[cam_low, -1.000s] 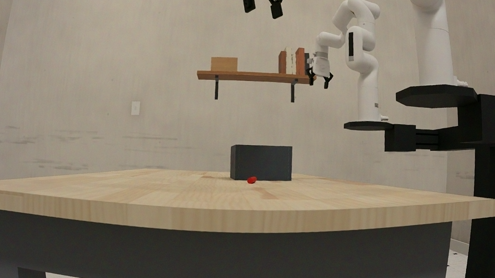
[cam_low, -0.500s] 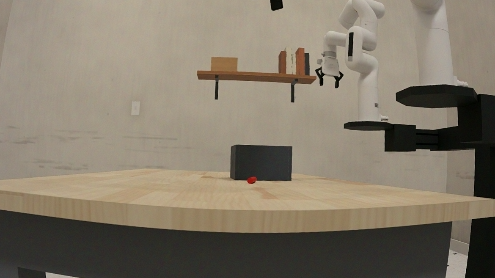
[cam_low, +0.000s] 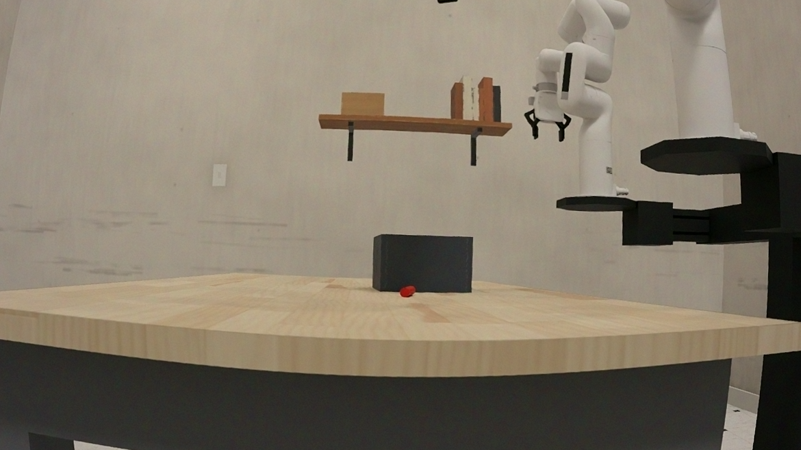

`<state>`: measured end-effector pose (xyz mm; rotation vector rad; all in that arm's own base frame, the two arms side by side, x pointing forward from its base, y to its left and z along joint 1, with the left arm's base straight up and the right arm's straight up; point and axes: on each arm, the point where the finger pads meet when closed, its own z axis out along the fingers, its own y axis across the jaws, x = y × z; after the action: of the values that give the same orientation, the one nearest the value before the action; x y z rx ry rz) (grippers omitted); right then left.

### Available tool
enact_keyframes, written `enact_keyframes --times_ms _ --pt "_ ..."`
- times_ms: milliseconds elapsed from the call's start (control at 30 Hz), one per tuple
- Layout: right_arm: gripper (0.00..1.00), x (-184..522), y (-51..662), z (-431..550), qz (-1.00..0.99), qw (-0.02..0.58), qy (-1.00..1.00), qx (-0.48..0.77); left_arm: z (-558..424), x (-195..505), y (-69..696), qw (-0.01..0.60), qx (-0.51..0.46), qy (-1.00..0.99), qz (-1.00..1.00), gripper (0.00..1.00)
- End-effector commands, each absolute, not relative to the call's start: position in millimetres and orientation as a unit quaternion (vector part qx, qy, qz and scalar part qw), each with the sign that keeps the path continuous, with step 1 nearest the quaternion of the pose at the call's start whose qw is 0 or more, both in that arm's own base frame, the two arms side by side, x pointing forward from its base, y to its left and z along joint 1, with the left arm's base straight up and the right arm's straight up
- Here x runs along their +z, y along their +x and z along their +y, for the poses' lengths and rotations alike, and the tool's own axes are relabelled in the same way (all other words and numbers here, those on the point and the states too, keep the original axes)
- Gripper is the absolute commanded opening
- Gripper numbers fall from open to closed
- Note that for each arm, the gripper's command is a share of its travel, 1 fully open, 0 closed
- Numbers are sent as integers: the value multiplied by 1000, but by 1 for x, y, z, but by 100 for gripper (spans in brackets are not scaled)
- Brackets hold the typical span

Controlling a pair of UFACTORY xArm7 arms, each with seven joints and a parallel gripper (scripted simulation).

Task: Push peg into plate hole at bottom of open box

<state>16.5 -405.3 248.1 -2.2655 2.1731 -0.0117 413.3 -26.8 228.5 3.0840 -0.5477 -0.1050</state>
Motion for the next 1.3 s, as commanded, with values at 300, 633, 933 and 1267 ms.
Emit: enact_keyframes --times_ms 300,633,933,1267 --pt "100 250 7 -400 701 0 -713 0 -21 234 413 1 -19 991 -131 100" --pt "100 250 7 -400 701 0 -713 0 -59 194 439 -7 -10 965 -261 100" --pt "100 250 7 -400 701 0 -713 0 -92 148 456 -11 -5 926 -378 100" --pt "100 250 7 -400 701 0 -713 0 -120 102 465 -13 -2 877 -479 100"
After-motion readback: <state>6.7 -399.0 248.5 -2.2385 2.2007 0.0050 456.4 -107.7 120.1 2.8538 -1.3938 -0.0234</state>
